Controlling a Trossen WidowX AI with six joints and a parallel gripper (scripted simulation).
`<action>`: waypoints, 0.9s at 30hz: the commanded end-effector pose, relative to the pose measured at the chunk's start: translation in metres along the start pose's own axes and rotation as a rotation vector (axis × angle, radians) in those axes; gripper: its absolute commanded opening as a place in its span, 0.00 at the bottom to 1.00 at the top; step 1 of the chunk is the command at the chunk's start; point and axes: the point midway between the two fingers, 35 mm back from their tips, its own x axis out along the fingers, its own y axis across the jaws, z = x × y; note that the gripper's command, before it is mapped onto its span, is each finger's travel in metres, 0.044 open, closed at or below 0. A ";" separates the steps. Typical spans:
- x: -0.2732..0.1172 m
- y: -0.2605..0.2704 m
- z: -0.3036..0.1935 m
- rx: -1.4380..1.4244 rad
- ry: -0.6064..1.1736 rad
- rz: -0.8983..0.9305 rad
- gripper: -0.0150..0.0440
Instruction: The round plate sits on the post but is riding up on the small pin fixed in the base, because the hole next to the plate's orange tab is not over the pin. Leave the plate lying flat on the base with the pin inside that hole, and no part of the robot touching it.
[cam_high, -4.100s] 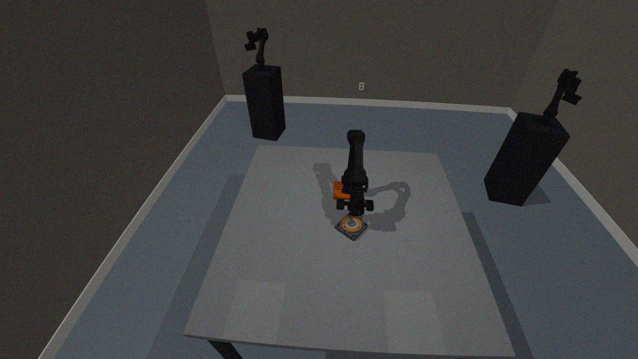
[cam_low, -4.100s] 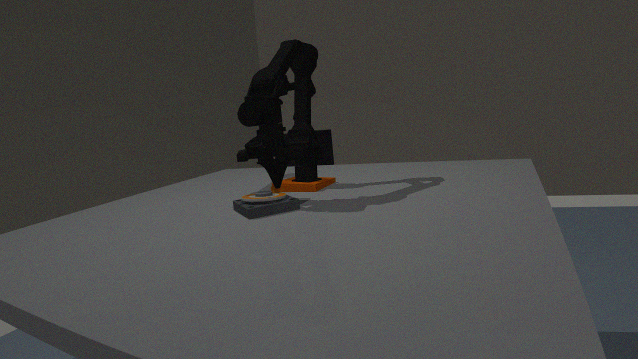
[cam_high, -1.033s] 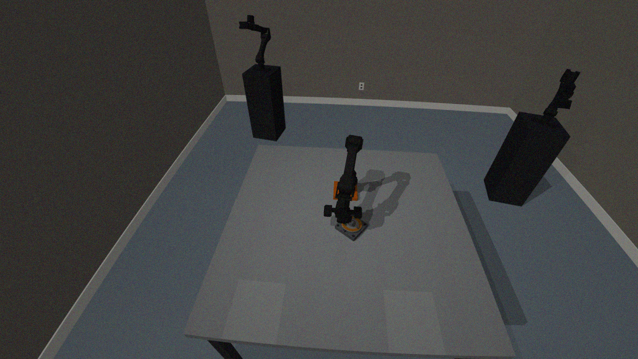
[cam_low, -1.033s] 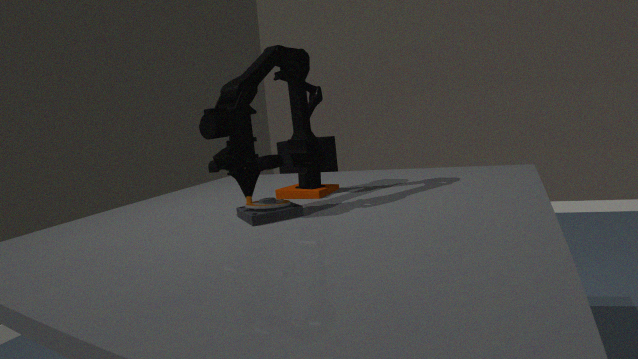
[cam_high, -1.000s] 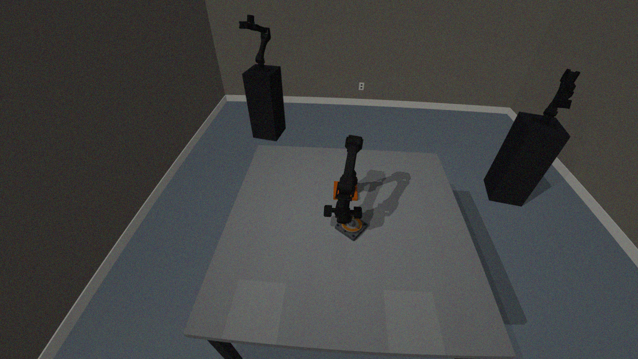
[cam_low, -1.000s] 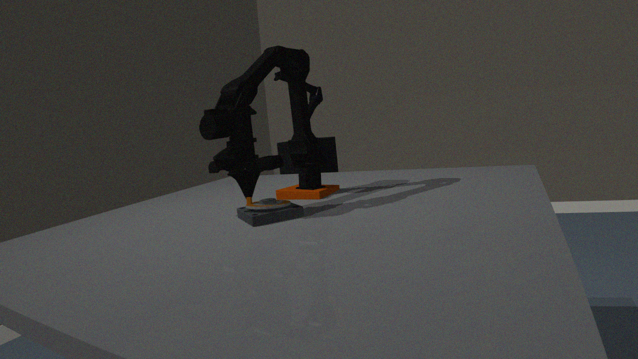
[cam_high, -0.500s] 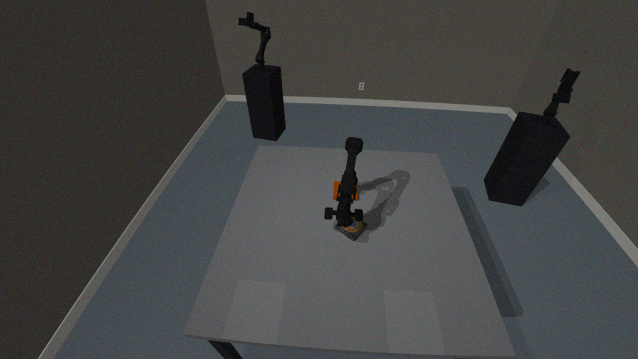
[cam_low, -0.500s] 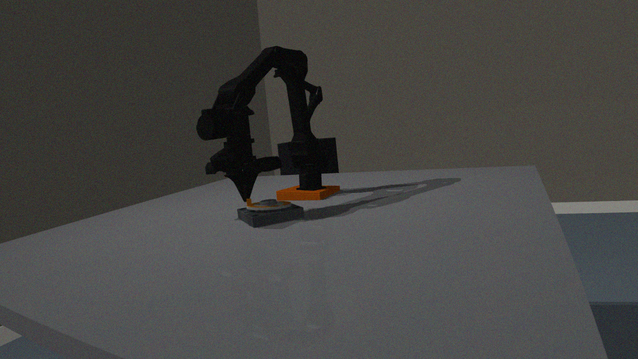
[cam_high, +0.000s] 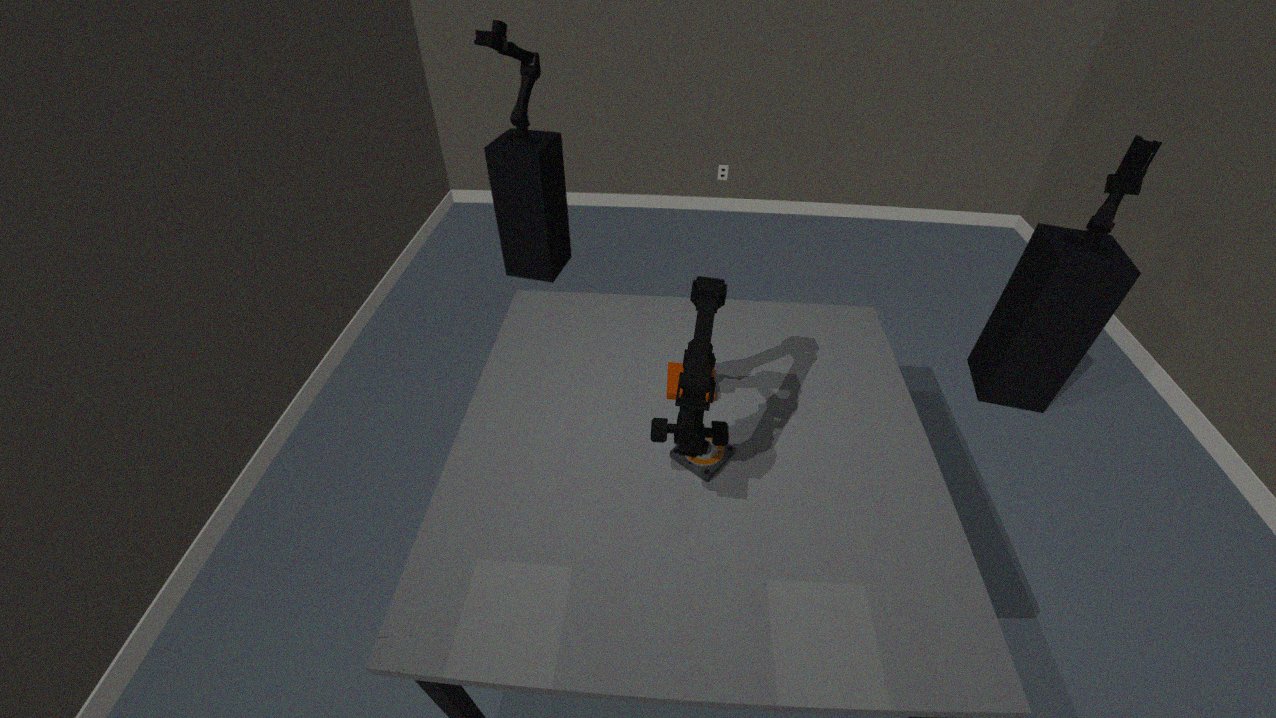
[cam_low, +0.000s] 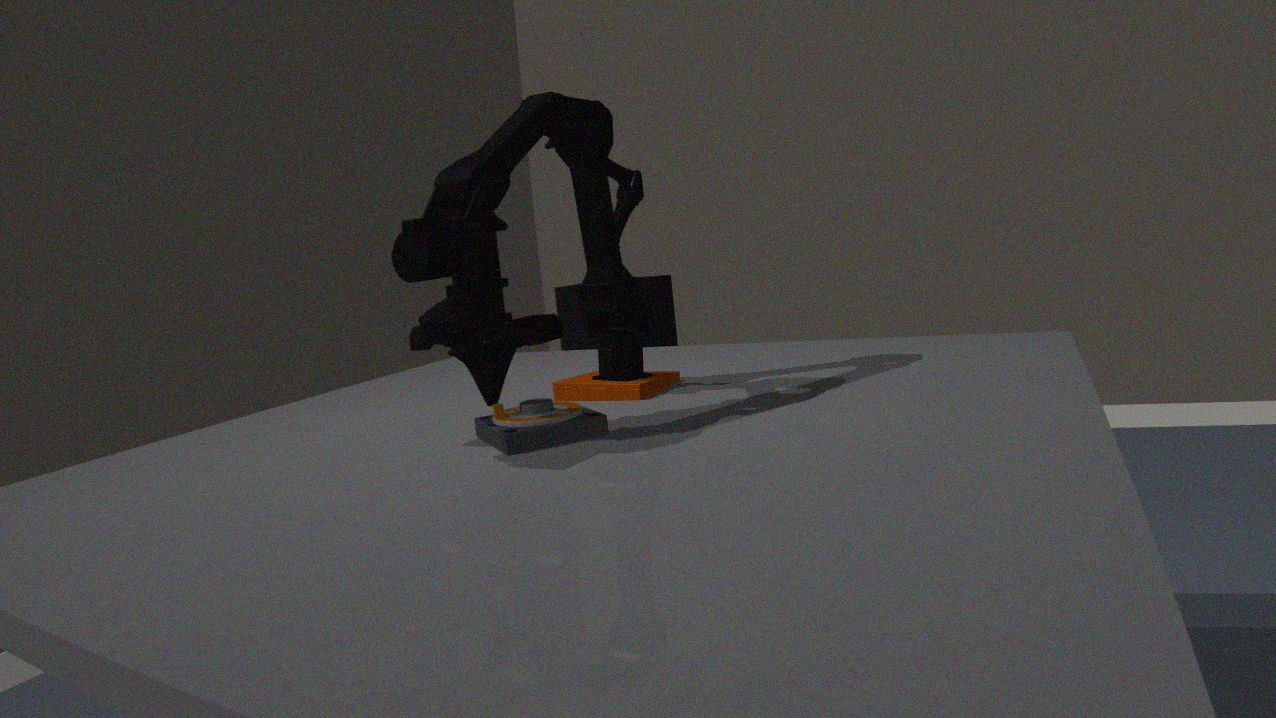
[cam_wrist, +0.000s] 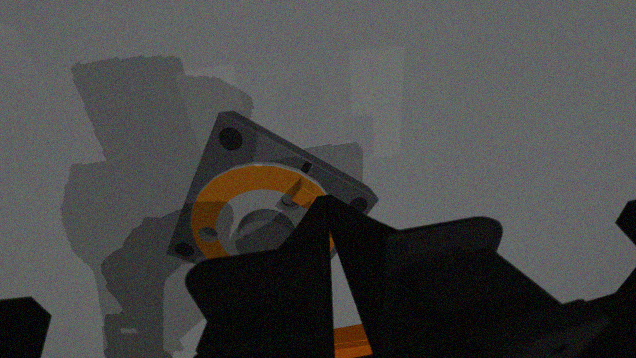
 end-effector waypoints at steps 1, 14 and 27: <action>-0.012 0.001 0.003 0.002 -0.006 0.003 0.25; -0.034 0.001 -0.002 0.003 0.002 0.000 0.25; -0.034 0.001 -0.002 0.003 0.002 0.000 0.25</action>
